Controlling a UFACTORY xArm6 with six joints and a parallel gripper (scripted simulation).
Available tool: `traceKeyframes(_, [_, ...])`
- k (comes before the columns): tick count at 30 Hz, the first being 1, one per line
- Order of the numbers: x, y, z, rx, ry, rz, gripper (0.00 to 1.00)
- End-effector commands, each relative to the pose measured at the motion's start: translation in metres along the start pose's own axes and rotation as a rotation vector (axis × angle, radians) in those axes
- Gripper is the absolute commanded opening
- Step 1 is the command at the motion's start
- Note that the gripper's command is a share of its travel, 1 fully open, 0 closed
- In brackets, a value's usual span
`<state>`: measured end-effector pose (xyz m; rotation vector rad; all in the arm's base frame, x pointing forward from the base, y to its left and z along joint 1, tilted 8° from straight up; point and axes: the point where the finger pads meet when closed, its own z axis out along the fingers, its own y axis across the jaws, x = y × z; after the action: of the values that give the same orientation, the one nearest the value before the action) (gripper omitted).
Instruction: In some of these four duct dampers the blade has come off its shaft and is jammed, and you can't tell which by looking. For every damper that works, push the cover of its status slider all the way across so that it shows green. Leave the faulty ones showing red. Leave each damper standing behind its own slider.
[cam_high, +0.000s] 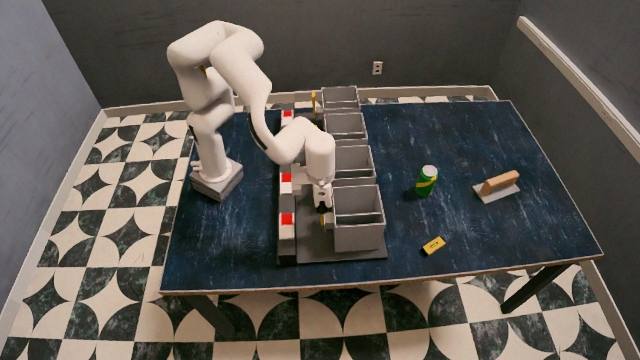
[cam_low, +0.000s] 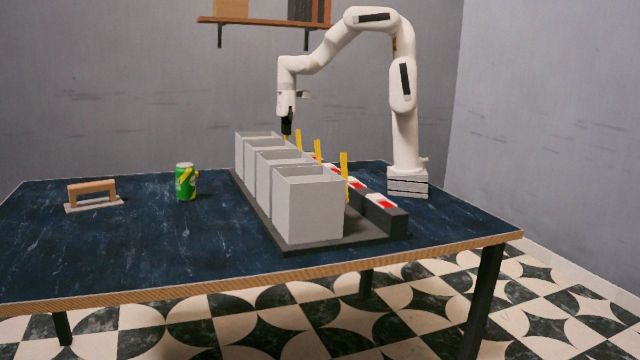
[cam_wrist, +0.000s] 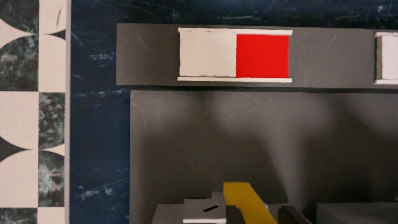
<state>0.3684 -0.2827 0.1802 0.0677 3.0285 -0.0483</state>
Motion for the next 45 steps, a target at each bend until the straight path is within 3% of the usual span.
traceKeyframes(1, [-0.0011, -0.0006, -0.0017, 0.006, -0.004, 0.000, 0.19])
traceKeyframes(19, [-0.0011, -0.0005, -0.0017, 0.006, -0.004, 0.000, 0.19])
traceKeyframes(34, [-0.0011, -0.0005, -0.0017, 0.006, -0.004, 0.000, 0.39])
traceKeyframes(45, [-0.0011, -0.0005, -0.0021, 0.006, -0.004, 0.000, 0.39])
